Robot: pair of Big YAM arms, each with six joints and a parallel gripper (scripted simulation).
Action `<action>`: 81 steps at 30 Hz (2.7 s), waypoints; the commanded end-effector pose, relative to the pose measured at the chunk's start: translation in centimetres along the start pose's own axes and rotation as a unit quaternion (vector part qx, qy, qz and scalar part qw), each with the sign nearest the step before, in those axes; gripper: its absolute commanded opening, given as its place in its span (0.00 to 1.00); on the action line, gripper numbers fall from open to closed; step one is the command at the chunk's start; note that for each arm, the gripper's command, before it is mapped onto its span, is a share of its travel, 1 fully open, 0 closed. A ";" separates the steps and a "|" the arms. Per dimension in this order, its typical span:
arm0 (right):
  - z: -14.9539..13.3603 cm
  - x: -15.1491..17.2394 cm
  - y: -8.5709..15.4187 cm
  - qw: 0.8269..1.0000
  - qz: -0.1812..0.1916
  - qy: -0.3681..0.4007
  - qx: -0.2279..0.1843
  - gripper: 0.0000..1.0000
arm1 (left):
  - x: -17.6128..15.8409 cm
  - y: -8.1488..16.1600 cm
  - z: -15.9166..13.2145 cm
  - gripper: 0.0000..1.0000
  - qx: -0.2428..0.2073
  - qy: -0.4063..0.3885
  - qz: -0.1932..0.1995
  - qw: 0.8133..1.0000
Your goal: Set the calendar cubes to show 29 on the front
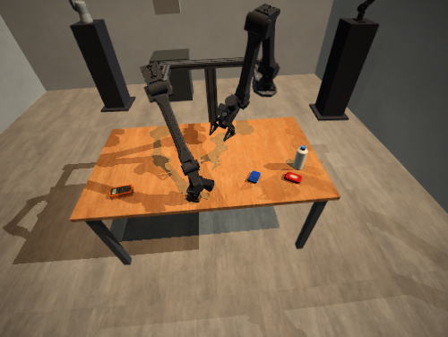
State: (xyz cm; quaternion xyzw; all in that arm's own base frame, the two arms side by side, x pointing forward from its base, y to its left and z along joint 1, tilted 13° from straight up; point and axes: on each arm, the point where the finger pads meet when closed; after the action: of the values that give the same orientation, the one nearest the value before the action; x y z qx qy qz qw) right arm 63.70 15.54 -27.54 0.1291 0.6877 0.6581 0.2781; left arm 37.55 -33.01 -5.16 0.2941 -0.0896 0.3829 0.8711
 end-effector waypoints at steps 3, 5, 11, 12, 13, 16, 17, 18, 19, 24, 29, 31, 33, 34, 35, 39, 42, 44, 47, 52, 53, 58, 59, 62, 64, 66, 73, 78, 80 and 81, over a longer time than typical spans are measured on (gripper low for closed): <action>1.2 -0.1 3.6 1.000 -0.006 0.001 -0.009 0.27 | 0.1 -0.1 0.5 1.00 -0.006 0.000 0.001 1.000; 1.2 -0.1 5.1 1.000 -0.006 0.001 -0.009 0.27 | 0.1 -0.1 0.5 1.00 -0.006 0.000 0.001 1.000; 0.9 -0.2 7.1 1.000 -0.006 -0.001 -0.008 0.27 | 0.1 -0.1 0.5 1.00 -0.006 0.000 0.001 1.000; 0.9 -0.9 7.2 1.000 -0.010 -0.005 -0.011 0.27 | 0.1 -0.1 0.5 1.00 -0.006 0.000 0.001 1.000; 1.1 -1.3 7.4 1.000 -0.012 -0.006 -0.013 0.27 | 0.1 -0.1 0.5 1.00 -0.006 0.000 0.001 1.000; 0.4 -0.6 7.5 1.000 -0.006 -0.006 -0.007 0.27 | -1.9 -1.2 0.2 1.00 0.003 -0.017 -0.018 1.000; 0.4 -0.6 7.6 1.000 -0.006 -0.005 -0.007 0.27 | -2.4 -1.6 0.3 1.00 0.002 -0.020 -0.023 1.000; 0.5 -0.5 7.8 1.000 -0.006 -0.004 -0.007 0.27 | -3.2 -2.2 0.6 1.00 0.001 -0.024 -0.030 0.999; 0.6 -0.4 8.0 1.000 -0.006 -0.003 -0.007 0.27 | -4.2 -3.0 0.9 1.00 -0.001 -0.029 -0.038 0.999; 0.1 -2.1 8.4 1.000 -0.016 -0.004 -0.017 0.27 | -8.8 -5.9 2.3 1.00 -0.009 -0.050 -0.072 0.996; -2.2 -4.6 8.1 0.999 -0.023 -0.017 -0.029 0.27 | -9.9 -7.0 2.6 1.00 -0.010 -0.053 -0.078 0.995; -5.0 -7.1 7.7 0.998 -0.029 -0.028 -0.041 0.27 | -11.3 -7.3 3.0 1.00 -0.014 -0.058 -0.088 0.994; -8.4 -6.9 5.3 0.999 -0.019 -0.021 -0.033 0.27 | -11.6 -7.4 3.1 1.00 -0.015 -0.059 -0.090 0.994; -9.6 -6.9 4.7 0.999 -0.018 -0.013 -0.030 0.27 | -11.7 -7.5 3.2 1.00 -0.018 -0.059 -0.089 0.994; -11.9 -5.7 2.6 1.000 -0.005 -0.003 -0.017 0.27 | -11.2 -7.7 3.4 1.00 -0.021 -0.056 -0.085 0.995; -15.7 -4.4 0.5 1.000 0.007 0.010 0.004 0.27 | -10.6 -7.7 4.3 1.00 -0.027 -0.053 -0.080 0.995; -16.1 -3.5 0.0 1.000 0.011 0.017 0.007 0.27 | -10.6 -7.7 4.3 1.00 -0.027 -0.053 -0.080 0.995; -16.2 -3.9 -0.2 1.000 0.008 0.016 0.006 0.27 | -10.6 -7.7 4.3 1.00 -0.027 -0.053 -0.080 0.995; -15.9 -4.8 0.8 1.000 -0.001 0.003 0.002 0.27 | -10.6 -7.7 4.3 1.00 -0.027 -0.053 -0.080 0.995; -15.6 -5.3 1.0 0.997 -0.001 -0.083 0.000 0.27 | -10.6 -7.7 4.3 1.00 -0.027 -0.053 -0.080 0.995; -15.8 -5.4 0.9 0.994 -0.001 -0.113 0.000 0.27 | -10.6 -7.7 4.3 1.00 -0.027 -0.053 -0.080 0.995; -15.6 -5.4 0.9 0.973 -0.001 -0.232 -0.003 0.27 | -10.6 -7.7 4.3 1.00 -0.027 -0.053 -0.080 0.995; -15.6 -5.4 0.9 0.973 -0.001 -0.232 -0.003 0.27 | -10.6 -7.7 4.3 1.00 -0.027 -0.053 -0.080 0.995; -16.0 -4.7 0.8 0.962 0.003 -0.274 0.001 0.27 | -10.6 -7.7 4.3 1.00 -0.027 -0.053 -0.080 0.995; -15.9 -4.9 0.8 0.945 0.002 -0.327 -0.002 0.27 | -10.6 -7.7 4.3 1.00 -0.027 -0.053 -0.080 0.995; -15.5 -5.8 1.9 0.930 -0.003 -0.368 -0.011 0.27 | -10.6 -7.7 4.3 1.00 -0.027 -0.053 -0.080 0.995; -15.7 -6.0 1.9 0.868 -0.001 -0.497 -0.015 0.27 | -10.6 -7.7 4.3 1.00 -0.027 -0.053 -0.080 0.995; -15.8 -5.4 1.8 0.836 0.003 -0.549 -0.011 0.27 | -10.6 -7.7 4.3 1.00 -0.027 -0.053 -0.080 0.995; -15.9 -5.4 1.8 0.806 0.003 -0.591 -0.012 0.27 | -10.6 -7.7 4.3 1.00 -0.027 -0.053 -0.080 0.995; -15.9 -5.6 1.8 0.790 0.003 -0.613 -0.014 0.27 | -10.6 -7.7 4.3 1.00 -0.027 -0.053 -0.080 0.995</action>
State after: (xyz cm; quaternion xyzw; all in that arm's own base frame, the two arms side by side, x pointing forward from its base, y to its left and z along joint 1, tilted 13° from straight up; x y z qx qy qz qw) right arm 57.57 -0.19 -27.17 0.4674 0.4405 0.4917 0.5880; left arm 35.52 -45.17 -9.94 0.3059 -0.1156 0.2932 0.8984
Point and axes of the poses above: on each arm, the point where the finger pads meet when closed, its own y axis back along the fingers, its own x axis across the jaws, z = x × y, and after that the axes turned 12 degrees about -y, right-handed
